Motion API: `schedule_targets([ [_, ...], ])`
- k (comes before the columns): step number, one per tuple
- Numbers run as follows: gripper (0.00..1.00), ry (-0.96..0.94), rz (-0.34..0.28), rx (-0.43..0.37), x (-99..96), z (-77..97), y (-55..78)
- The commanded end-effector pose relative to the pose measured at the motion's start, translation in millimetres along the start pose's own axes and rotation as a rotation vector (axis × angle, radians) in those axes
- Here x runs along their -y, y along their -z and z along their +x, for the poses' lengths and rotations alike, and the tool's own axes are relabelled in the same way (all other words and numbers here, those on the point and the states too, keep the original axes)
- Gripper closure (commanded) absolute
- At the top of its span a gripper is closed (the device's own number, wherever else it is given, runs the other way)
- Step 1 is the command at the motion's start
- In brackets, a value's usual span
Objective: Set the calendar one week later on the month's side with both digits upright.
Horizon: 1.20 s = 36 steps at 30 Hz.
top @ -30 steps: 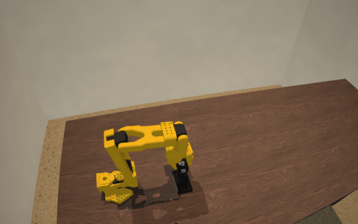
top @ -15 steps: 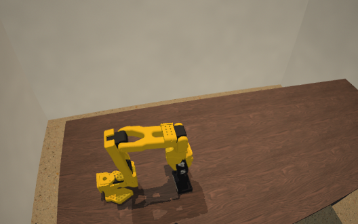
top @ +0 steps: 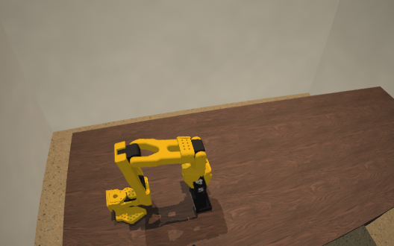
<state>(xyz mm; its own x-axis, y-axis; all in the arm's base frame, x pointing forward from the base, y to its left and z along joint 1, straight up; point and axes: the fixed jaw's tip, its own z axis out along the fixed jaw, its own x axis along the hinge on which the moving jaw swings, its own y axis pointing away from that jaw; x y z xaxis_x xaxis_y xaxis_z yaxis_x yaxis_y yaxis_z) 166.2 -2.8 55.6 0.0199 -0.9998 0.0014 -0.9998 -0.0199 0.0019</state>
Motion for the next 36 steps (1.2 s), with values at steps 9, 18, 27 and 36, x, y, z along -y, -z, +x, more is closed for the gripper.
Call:
schedule_targets([
  [9,1.0,0.002,0.033,0.001,3.5,-1.0,-0.7],
  [18,1.0,0.003,0.033,0.001,3.3,-0.9,-4.8],
  [27,1.0,0.003,0.033,0.0,3.1,-0.8,-6.7],
  [36,1.0,0.004,0.033,0.0,2.9,-0.6,-11.5],
])
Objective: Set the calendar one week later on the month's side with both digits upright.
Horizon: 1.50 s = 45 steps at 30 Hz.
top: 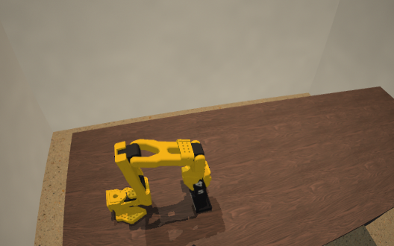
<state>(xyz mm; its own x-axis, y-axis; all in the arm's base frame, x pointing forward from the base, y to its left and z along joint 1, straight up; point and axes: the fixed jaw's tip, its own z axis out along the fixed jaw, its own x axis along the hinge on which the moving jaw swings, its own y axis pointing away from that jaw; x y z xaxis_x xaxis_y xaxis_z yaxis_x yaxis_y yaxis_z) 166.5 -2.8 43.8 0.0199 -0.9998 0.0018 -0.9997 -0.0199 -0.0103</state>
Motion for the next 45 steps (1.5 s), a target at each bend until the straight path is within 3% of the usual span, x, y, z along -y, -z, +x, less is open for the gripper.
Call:
schedule_targets([
  [1,1.0,0.004,0.021,0.001,2.6,-0.6,-0.3],
  [45,1.0,0.006,0.021,0.001,2.2,-0.1,-13.6],
])
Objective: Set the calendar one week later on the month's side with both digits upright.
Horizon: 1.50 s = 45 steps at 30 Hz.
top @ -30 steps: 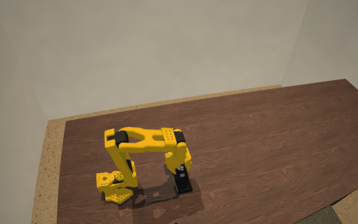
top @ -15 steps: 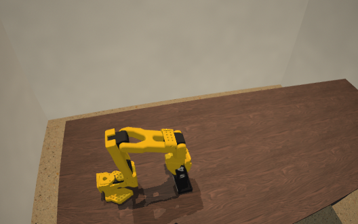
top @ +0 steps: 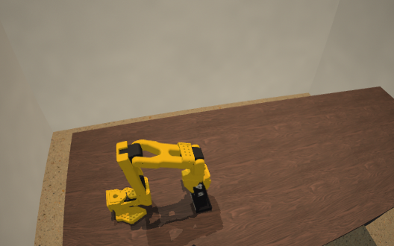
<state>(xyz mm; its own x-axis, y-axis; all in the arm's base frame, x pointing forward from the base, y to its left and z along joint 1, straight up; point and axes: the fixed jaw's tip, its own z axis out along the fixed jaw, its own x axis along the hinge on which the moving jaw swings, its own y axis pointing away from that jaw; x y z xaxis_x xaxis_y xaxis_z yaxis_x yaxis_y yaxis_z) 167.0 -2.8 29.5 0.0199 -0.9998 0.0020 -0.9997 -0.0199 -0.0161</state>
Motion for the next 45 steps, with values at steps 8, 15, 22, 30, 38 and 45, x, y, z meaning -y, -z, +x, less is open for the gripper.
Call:
schedule_targets([
  [8,1.0,0.006,0.015,0.001,1.9,-0.1,-2.3],
  [15,1.0,0.006,0.015,0.001,1.9,-0.1,-2.5],
  [22,0.87,0.006,0.015,0.001,1.9,-0.1,-2.5],
  [30,0.82,0.006,0.015,0.001,1.9,-0.1,-2.5],
  [38,0.79,0.006,0.015,0.001,1.9,-0.1,-2.5],
  [45,0.73,0.006,0.015,0.001,1.9,-0.1,-2.5],
])
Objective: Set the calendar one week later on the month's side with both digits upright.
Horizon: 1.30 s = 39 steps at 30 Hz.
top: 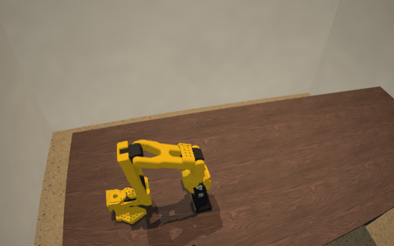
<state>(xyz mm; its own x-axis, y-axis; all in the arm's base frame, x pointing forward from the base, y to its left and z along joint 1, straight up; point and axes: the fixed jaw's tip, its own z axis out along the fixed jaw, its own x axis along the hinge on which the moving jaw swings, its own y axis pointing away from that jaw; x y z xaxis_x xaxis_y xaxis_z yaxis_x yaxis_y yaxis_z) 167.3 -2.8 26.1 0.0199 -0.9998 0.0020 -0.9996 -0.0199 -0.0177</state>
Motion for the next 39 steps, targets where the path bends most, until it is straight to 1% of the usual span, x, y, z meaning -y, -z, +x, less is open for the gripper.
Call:
schedule_targets([
  [1,0.73,0.006,0.013,0.001,1.7,-0.1,0.8],
  [12,0.65,0.006,0.013,0.001,1.7,-0.1,0.8],
  [21,0.64,0.006,0.013,0.001,1.7,-0.1,1.0],
  [24,0.64,0.006,0.013,0.001,2.1,-0.1,2.9],
  [28,0.64,0.006,0.013,0.001,3.3,0.0,10.4],
  [34,0.64,0.006,0.013,0.001,4.4,0.0,30.6],
  [36,0.64,0.006,0.013,0.001,4.4,0.0,30.6],
  [39,0.64,0.006,0.013,0.001,3.7,0.0,41.8],
])
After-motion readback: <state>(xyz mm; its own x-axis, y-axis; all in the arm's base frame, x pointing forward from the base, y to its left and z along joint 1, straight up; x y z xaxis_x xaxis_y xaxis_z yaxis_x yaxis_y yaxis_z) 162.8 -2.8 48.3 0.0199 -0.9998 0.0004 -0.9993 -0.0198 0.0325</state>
